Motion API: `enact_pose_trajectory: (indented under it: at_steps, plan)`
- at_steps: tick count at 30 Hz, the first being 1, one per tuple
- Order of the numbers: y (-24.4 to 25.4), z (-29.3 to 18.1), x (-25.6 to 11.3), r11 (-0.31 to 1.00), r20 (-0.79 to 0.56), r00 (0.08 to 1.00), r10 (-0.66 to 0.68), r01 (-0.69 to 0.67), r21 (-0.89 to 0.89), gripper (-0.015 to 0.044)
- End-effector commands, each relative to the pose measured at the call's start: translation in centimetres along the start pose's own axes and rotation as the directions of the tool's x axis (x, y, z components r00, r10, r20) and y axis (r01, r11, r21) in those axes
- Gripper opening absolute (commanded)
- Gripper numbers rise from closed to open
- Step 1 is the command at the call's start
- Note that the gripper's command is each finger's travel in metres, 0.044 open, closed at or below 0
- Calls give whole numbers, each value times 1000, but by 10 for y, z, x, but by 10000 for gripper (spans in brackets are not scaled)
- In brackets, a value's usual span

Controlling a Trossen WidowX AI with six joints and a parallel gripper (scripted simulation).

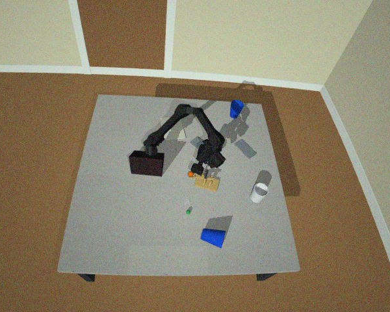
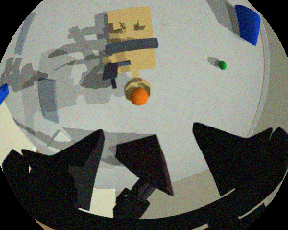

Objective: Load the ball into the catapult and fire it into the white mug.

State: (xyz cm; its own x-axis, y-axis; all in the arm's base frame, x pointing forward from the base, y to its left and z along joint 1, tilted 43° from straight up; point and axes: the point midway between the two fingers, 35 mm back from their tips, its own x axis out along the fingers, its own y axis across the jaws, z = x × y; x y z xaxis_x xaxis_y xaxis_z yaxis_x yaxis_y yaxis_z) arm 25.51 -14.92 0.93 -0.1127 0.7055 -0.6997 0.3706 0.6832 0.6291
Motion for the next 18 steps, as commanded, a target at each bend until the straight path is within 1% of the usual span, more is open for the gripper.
enact_pose_trajectory:
  at_steps: [1,5,9,18]
  plan:
    - [-7,27,-4,1000,80,997,-20,20,4,440]
    - [-14,64,-18,999,206,978,-45,45,8,440]
    - [-19,104,-36,998,338,939,-58,57,12,440]
    - [-20,183,-88,999,598,801,-36,52,-10,440]
